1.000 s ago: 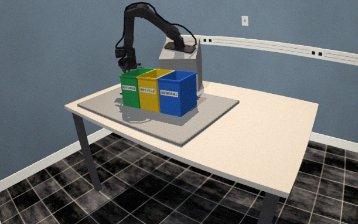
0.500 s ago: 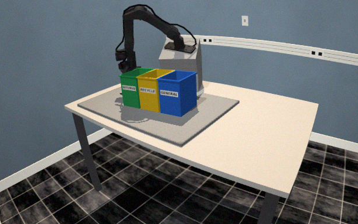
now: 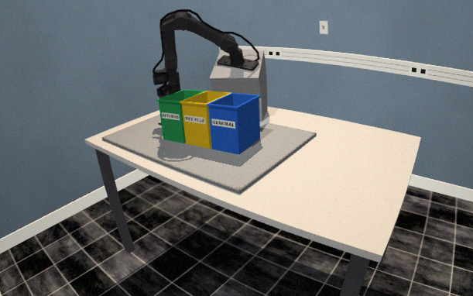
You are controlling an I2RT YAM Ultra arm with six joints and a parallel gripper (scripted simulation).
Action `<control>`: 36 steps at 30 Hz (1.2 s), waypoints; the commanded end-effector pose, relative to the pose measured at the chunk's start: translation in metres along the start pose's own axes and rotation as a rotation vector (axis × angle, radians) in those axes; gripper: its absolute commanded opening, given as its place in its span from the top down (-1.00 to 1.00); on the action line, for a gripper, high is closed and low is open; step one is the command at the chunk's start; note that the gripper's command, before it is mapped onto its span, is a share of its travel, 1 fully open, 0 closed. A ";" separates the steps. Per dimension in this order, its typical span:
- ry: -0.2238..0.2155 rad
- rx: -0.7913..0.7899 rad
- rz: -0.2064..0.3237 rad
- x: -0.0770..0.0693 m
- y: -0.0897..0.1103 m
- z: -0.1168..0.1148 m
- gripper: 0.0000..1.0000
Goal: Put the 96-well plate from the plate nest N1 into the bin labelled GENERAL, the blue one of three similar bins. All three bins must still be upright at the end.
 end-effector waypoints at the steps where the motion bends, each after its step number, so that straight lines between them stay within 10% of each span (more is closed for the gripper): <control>1: 0.030 0.004 -0.021 0.004 -0.005 -0.012 -1.00; 36: 0.028 -0.002 -0.027 0.034 -0.007 -0.012 -1.00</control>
Point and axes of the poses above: the point where the finger pads meet when closed, its own x axis out along the fingers, its own z axis across the jaws, y = z × x, the point moved 3 cm from there along -x, back along the fingers, and after that the axes turned 4 degrees about x, right-handed, at the moved point
